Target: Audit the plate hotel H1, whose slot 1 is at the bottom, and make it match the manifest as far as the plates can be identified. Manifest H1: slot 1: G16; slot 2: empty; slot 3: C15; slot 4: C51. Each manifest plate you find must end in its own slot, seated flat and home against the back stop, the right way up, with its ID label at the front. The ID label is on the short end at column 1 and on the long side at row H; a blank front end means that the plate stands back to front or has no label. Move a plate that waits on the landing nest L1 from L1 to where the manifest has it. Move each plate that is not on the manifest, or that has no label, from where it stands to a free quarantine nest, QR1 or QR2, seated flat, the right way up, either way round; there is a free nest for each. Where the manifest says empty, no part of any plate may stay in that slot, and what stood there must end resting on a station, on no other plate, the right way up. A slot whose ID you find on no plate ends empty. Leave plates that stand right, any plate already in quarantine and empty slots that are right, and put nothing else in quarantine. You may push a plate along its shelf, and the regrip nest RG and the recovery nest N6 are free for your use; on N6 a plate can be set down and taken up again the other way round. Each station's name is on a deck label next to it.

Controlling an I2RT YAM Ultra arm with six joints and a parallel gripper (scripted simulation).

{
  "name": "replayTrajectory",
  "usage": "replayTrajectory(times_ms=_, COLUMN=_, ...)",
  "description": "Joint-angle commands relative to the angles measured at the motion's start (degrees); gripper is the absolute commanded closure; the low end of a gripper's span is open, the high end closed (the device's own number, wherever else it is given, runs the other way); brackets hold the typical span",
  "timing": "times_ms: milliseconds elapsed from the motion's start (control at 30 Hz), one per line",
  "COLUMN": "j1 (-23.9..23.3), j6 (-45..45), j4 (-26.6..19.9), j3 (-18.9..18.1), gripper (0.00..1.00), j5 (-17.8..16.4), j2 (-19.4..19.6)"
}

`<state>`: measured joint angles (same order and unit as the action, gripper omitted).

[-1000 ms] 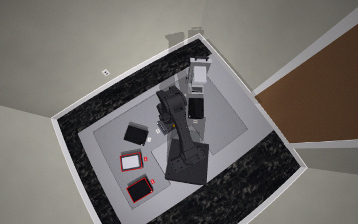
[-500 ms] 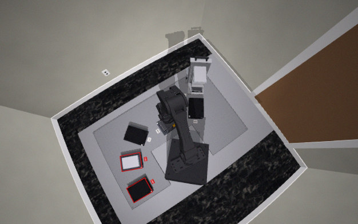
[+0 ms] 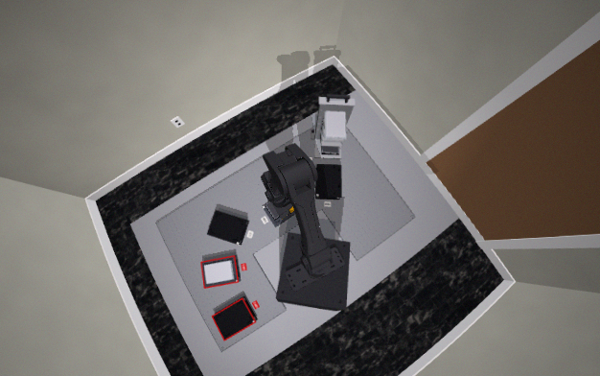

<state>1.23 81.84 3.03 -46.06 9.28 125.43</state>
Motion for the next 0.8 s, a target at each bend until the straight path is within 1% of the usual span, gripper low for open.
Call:
replayTrajectory(times_ms=0, j1=0.2, j6=0.1, j4=-1.2, j3=0.1, gripper=0.14, j5=0.5, j2=-1.3)
replayTrajectory(times_ms=167, j1=0.3, j6=0.2, j4=-1.7, j3=0.3, gripper=0.14, j5=0.5, j2=-2.0)
replayTrajectory(times_ms=567, j1=1.4, j6=1.3, j4=-8.1, j3=1.8, gripper=0.14, j5=0.8, j2=-9.7)
replayTrajectory(times_ms=633, j1=1.4, j6=1.3, j4=-8.1, j3=1.8, gripper=0.14, j5=0.8, j2=-9.7)
replayTrajectory(times_ms=767, j1=1.7, j6=1.7, j4=-10.4, j3=2.1, gripper=0.14, j5=0.9, j2=-12.2)
